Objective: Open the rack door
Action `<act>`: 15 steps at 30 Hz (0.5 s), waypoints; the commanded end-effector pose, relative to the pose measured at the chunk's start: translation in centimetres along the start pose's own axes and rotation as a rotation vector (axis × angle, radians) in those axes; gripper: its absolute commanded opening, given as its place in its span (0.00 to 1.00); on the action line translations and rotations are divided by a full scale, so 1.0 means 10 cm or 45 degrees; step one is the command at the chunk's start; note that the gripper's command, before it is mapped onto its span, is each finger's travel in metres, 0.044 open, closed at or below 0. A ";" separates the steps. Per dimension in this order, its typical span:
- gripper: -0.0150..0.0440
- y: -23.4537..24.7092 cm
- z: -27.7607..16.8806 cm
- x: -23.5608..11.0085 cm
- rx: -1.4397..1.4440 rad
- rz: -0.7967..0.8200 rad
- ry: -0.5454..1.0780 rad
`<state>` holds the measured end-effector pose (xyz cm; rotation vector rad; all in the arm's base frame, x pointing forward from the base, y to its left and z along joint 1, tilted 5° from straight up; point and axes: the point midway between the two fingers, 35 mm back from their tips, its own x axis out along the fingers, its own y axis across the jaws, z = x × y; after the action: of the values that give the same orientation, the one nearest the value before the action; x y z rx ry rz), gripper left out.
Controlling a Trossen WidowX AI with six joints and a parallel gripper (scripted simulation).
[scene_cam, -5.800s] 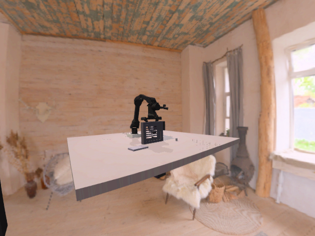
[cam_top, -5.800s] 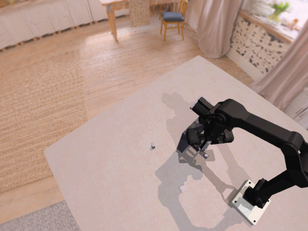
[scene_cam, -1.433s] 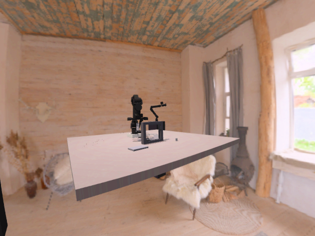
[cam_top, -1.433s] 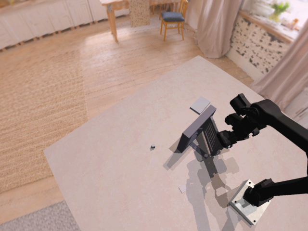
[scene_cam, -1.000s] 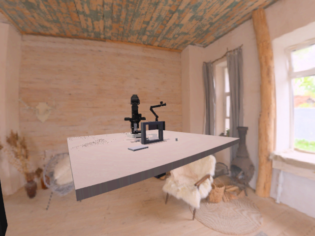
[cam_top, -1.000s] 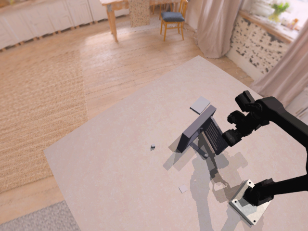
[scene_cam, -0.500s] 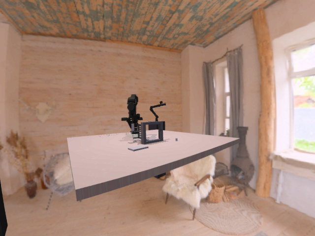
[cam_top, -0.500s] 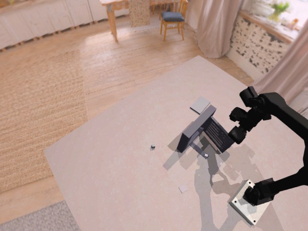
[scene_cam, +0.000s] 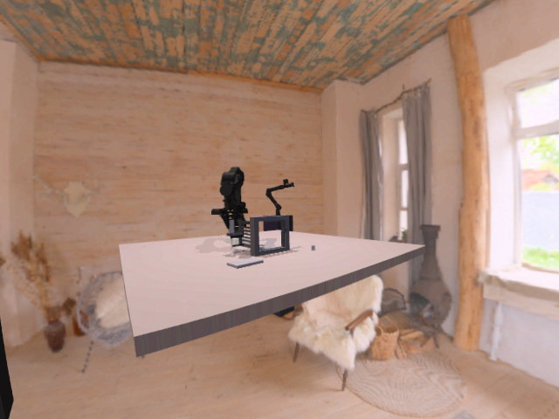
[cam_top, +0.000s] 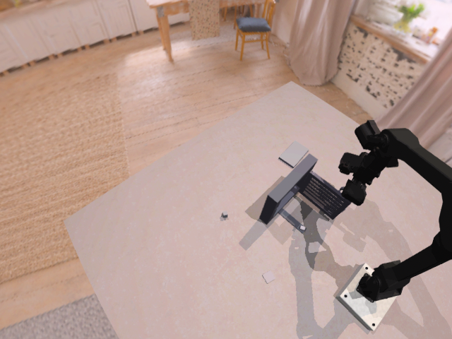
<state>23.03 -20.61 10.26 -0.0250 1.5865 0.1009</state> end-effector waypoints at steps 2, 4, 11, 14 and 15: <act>0.29 -0.02 0.01 0.00 -0.042 0.001 0.006; 0.29 -0.02 0.01 0.00 -0.042 0.001 0.006; 0.29 -0.02 0.01 0.00 -0.042 0.001 0.006; 0.38 -0.02 0.01 0.00 -0.042 0.001 0.006; 0.43 -0.02 0.01 0.00 -0.042 0.001 0.006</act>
<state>23.11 -20.86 10.23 -0.0405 1.5869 0.1158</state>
